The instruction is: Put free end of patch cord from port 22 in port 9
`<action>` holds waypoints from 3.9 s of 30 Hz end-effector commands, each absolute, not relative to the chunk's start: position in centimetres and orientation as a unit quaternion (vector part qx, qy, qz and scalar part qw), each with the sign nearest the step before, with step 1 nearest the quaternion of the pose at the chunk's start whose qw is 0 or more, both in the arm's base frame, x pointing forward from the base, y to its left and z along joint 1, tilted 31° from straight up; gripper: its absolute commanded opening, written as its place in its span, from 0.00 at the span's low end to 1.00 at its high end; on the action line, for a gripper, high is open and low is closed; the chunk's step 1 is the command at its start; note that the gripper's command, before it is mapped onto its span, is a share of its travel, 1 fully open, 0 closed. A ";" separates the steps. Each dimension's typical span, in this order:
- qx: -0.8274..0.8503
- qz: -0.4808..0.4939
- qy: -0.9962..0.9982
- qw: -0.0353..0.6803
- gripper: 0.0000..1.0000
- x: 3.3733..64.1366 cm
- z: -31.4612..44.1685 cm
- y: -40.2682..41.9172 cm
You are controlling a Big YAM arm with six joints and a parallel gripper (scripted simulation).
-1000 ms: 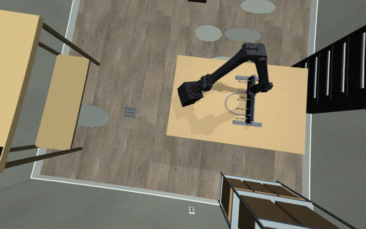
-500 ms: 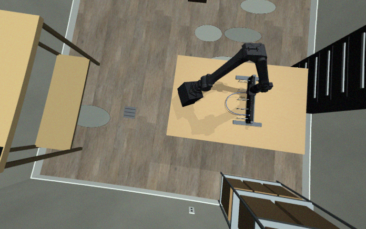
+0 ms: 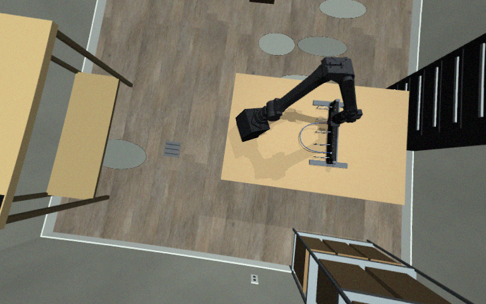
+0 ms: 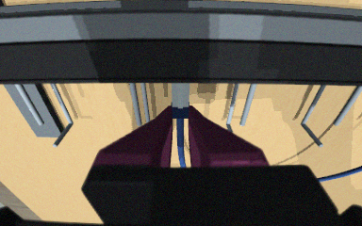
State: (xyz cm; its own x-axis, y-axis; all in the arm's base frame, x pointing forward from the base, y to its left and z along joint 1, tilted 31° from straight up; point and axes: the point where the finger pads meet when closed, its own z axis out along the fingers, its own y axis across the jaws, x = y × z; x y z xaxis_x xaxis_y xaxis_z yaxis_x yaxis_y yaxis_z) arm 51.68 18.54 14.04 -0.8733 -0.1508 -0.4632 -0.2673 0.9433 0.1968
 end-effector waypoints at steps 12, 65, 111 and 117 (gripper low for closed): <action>-0.103 0.131 0.953 0.251 0.00 52.8 17.0 18.4; -0.109 0.136 0.946 0.272 0.00 53.7 18.7 18.9; -0.112 0.135 0.949 0.260 0.00 52.5 17.0 18.8; -0.113 0.134 0.951 0.255 0.00 52.1 16.6 18.8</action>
State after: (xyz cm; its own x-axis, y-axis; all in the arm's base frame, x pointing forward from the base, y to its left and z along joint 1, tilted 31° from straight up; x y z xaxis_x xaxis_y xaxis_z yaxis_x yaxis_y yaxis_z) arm 51.97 18.63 14.40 -0.8695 -0.1497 -0.4707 -0.2689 0.9428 0.1969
